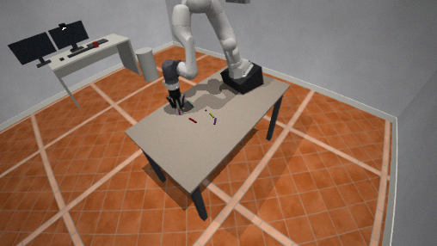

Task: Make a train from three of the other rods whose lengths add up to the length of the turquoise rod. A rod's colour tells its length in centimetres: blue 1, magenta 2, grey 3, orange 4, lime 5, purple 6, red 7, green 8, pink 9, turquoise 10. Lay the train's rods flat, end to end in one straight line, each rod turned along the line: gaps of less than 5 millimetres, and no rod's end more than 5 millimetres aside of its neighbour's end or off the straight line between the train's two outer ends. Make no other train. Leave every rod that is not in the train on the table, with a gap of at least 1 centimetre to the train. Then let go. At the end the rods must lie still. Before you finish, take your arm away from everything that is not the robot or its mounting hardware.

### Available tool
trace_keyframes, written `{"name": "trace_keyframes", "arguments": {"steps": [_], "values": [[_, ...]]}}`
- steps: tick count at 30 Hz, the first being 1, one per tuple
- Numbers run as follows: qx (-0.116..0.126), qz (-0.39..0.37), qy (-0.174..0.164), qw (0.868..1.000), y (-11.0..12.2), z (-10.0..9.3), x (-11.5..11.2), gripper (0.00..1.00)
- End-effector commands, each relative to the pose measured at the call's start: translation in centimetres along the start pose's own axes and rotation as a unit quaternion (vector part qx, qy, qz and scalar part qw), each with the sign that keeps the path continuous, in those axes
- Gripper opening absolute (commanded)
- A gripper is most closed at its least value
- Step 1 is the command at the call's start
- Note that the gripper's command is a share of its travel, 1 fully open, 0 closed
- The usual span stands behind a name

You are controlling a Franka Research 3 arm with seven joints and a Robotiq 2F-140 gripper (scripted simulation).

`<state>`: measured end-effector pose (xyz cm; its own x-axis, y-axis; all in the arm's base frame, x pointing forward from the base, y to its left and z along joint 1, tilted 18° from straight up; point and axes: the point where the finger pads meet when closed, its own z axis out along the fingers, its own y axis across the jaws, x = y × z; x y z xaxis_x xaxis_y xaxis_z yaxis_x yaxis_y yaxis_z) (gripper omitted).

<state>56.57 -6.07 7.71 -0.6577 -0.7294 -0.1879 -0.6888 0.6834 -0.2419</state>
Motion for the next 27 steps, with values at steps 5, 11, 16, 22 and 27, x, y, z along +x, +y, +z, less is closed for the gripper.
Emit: {"name": "trace_keyframes", "arguments": {"steps": [5, 11, 16, 22, 27], "values": [[0.002, 0.000, -0.002, 1.000, -0.08, -0.03, -0.22, 0.03], [0.002, 0.000, -0.002, 1.000, -0.08, -0.03, -0.22, 0.03], [0.002, 0.000, -0.002, 1.000, -0.08, -0.03, -0.22, 0.03], [0.002, 0.000, -0.002, 1.000, -0.08, -0.03, -0.22, 0.03], [0.002, 0.000, -0.002, 1.000, -0.08, -0.03, -0.22, 0.03]]}}
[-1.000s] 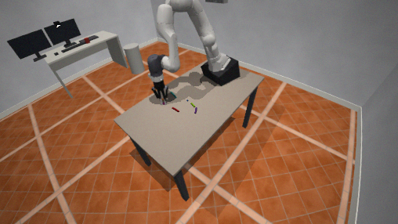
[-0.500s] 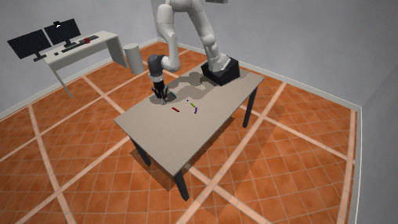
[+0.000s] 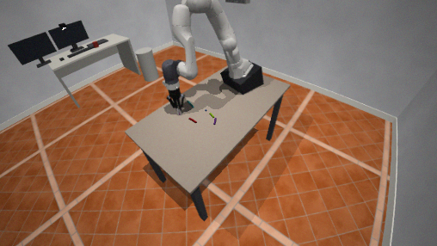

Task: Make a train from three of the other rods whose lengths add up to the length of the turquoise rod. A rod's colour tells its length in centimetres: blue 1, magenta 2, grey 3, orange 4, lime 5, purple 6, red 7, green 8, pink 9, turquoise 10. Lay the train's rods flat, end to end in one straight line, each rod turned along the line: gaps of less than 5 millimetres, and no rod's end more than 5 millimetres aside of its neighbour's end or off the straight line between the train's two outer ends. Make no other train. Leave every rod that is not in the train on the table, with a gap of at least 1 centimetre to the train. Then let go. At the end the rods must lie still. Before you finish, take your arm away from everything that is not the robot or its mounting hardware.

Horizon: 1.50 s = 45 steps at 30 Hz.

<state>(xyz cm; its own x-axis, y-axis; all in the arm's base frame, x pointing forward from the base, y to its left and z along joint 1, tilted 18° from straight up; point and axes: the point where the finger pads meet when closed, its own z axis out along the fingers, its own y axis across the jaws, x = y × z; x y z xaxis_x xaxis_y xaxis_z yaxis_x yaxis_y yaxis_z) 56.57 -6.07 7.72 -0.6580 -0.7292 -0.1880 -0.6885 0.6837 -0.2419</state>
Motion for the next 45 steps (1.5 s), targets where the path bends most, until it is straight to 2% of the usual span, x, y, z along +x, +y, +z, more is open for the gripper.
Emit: {"name": "trace_keyframes", "arguments": {"steps": [1, 10, 13, 19, 21, 26, 30, 45], "values": [[0.002, 0.000, -0.002, 1.000, -0.1, 0.0, -0.2, 0.03], [0.002, 0.000, -0.002, 1.000, -0.1, -0.1, -0.2, 0.03], [0.002, 0.000, -0.002, 1.000, -0.1, -0.6, -0.2, 0.03], [0.002, 0.000, -0.002, 1.000, -0.1, -4.1, -0.2, 0.03], [0.002, 0.000, -0.002, 1.000, -0.1, -4.1, -0.2, 0.03], [0.002, 0.000, -0.002, 1.000, -0.1, -7.8, -0.2, 0.03], [0.002, 0.000, -0.002, 1.000, -0.1, -9.6, -0.2, 0.03], [0.002, 0.000, -0.002, 1.000, 0.0, -10.0, -0.2, 0.03]]}}
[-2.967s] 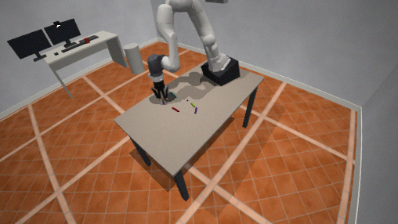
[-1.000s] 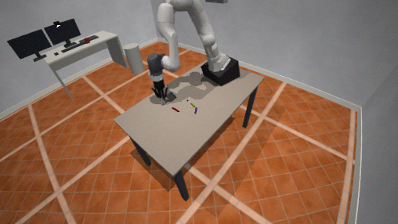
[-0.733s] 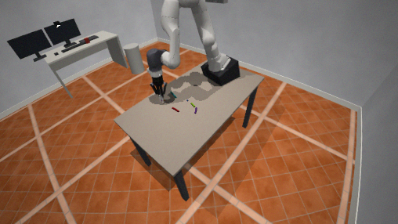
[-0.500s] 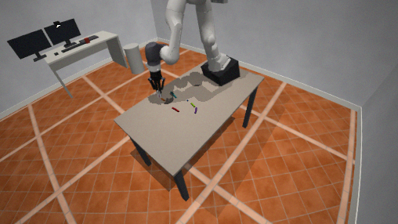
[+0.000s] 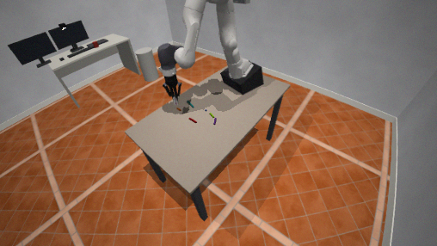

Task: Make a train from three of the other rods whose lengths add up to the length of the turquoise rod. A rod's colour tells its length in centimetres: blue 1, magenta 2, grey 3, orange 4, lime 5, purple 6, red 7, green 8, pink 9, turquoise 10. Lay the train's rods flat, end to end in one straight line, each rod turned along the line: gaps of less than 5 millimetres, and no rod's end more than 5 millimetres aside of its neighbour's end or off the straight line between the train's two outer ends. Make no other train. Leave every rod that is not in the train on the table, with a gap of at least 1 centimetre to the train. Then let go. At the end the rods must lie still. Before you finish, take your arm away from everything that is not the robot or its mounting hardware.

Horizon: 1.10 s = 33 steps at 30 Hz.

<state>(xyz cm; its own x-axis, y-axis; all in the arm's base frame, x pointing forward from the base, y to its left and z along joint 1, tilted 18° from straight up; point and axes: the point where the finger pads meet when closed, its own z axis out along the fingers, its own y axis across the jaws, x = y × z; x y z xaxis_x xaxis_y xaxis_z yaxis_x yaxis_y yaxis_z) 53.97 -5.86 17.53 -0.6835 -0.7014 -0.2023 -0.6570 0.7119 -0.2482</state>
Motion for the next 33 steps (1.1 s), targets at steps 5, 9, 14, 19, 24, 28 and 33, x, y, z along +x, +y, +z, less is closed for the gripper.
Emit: {"name": "trace_keyframes", "arguments": {"steps": [5, 9, 14, 19, 24, 28, 33], "values": [[-0.007, 0.003, -0.001, 1.000, 1.1, 0.0, -0.1, 0.03], [-0.013, 0.093, -0.007, 0.996, 4.0, -0.3, -0.6, 0.03], [-0.016, 0.141, -0.008, 0.990, 5.6, -0.4, -0.8, 0.03], [-0.018, 0.186, -0.008, 0.982, 6.9, -0.5, -0.8, 0.03], [-0.020, 0.228, -0.008, 0.974, 8.2, -0.6, -0.8, 0.03], [-0.020, 0.257, -0.008, 0.966, 9.0, -0.6, -0.7, 0.03], [-0.021, 0.298, -0.007, 0.954, 10.2, -0.6, -0.5, 0.03]]}}
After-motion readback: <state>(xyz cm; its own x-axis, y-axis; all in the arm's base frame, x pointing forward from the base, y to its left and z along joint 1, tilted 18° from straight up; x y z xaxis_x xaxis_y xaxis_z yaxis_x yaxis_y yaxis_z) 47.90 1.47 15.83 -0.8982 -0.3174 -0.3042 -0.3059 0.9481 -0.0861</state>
